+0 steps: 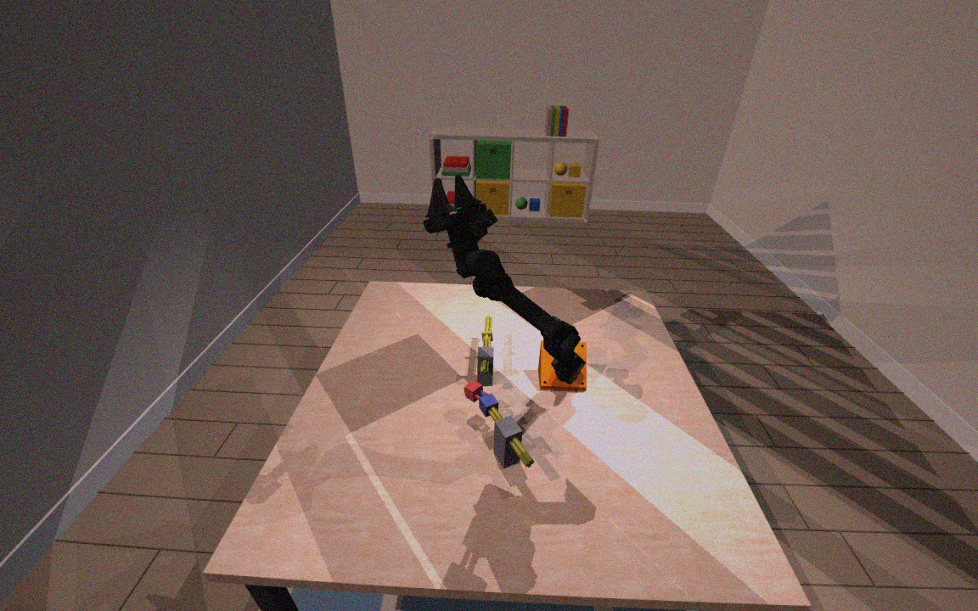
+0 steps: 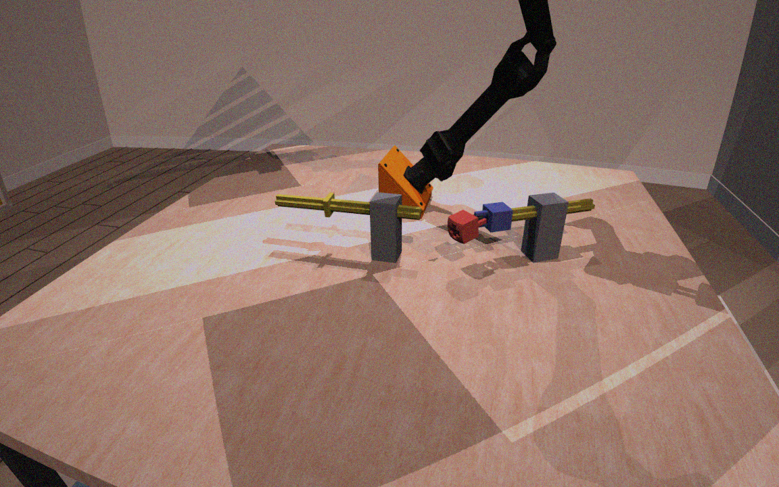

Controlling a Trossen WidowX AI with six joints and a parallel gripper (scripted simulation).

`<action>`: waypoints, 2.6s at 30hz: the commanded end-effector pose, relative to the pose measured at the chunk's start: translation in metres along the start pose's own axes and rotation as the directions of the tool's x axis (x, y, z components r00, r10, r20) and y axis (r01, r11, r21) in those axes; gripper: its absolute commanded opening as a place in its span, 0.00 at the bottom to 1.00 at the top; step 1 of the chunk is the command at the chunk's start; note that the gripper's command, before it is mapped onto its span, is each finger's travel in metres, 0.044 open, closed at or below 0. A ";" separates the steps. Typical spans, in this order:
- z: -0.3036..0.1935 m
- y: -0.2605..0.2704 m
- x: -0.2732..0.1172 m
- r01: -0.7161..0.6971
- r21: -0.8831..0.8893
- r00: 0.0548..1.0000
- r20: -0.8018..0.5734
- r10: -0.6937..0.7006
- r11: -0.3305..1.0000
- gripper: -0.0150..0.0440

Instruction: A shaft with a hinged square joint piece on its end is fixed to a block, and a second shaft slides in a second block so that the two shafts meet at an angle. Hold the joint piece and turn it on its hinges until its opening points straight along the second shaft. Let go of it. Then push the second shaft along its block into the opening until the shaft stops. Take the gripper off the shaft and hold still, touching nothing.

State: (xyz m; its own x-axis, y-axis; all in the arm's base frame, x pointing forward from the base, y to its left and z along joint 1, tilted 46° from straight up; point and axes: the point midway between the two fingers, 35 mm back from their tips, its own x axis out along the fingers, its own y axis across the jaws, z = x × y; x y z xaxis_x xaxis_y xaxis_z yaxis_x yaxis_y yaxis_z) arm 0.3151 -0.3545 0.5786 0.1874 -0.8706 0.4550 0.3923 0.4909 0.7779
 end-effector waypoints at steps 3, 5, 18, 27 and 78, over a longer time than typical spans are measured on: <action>-0.039 -0.012 -0.004 -0.008 -0.142 0.988 -0.151 -0.013 0.990 1.00; -0.051 -0.016 -0.006 -0.017 -0.186 0.980 -0.200 -0.021 0.982 1.00; -0.129 -0.050 -0.036 -0.143 -0.414 0.851 -0.515 -0.102 0.899 1.00; -0.176 -0.077 -0.072 -0.282 -0.489 0.690 -0.702 -0.180 0.825 1.00; -0.208 -0.170 -0.396 -0.466 0.238 -0.762 -0.597 -0.250 0.852 1.00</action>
State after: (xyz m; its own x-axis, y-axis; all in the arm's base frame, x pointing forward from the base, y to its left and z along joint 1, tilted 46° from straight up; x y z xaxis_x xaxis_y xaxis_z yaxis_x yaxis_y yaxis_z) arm 0.3719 -0.1161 0.1787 0.3466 0.4397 -0.8286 0.0565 0.8720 0.4863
